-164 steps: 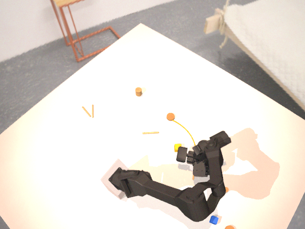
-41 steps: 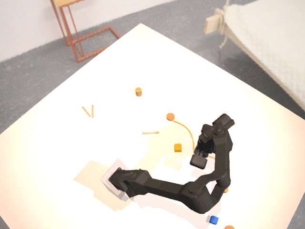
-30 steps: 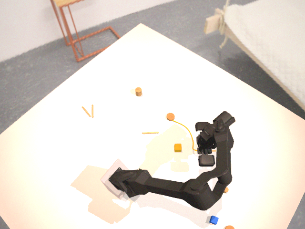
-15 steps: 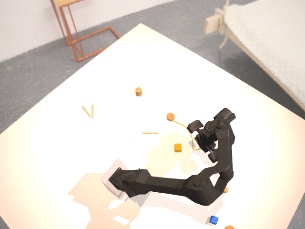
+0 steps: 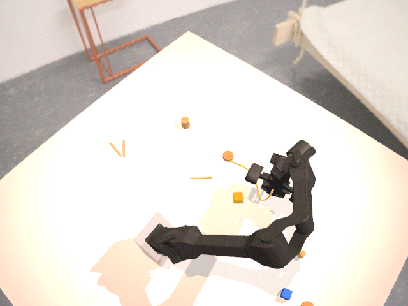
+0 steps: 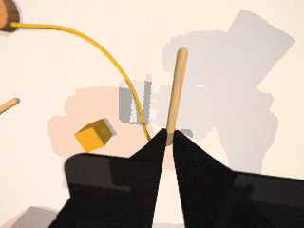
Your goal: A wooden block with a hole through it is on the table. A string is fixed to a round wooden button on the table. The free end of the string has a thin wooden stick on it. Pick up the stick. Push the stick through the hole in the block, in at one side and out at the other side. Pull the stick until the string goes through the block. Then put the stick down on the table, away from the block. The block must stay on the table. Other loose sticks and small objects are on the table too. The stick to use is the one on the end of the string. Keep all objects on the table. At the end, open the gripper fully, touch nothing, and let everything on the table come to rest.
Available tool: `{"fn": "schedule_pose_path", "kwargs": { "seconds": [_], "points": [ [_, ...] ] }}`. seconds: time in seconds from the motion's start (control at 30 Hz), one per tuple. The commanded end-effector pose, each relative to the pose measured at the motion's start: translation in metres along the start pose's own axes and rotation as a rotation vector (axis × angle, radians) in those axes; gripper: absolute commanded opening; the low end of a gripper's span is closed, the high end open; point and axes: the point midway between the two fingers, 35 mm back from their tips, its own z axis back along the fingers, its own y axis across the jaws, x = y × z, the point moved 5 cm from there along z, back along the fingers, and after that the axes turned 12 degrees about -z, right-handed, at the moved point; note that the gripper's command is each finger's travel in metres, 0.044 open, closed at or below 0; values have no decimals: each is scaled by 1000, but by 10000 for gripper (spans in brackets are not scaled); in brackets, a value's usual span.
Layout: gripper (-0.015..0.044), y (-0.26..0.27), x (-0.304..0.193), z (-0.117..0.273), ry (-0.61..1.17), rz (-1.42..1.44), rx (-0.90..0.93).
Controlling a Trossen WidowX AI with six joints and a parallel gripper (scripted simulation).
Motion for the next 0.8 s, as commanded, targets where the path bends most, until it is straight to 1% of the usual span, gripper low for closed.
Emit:
{"fn": "schedule_pose_path", "kwargs": {
  "seconds": [0.0, 0.77],
  "points": [
    [0, 2, 4, 0, 2, 133, -5],
    [0, 12, 24, -1, 6, 966, -5]
  ]
}}
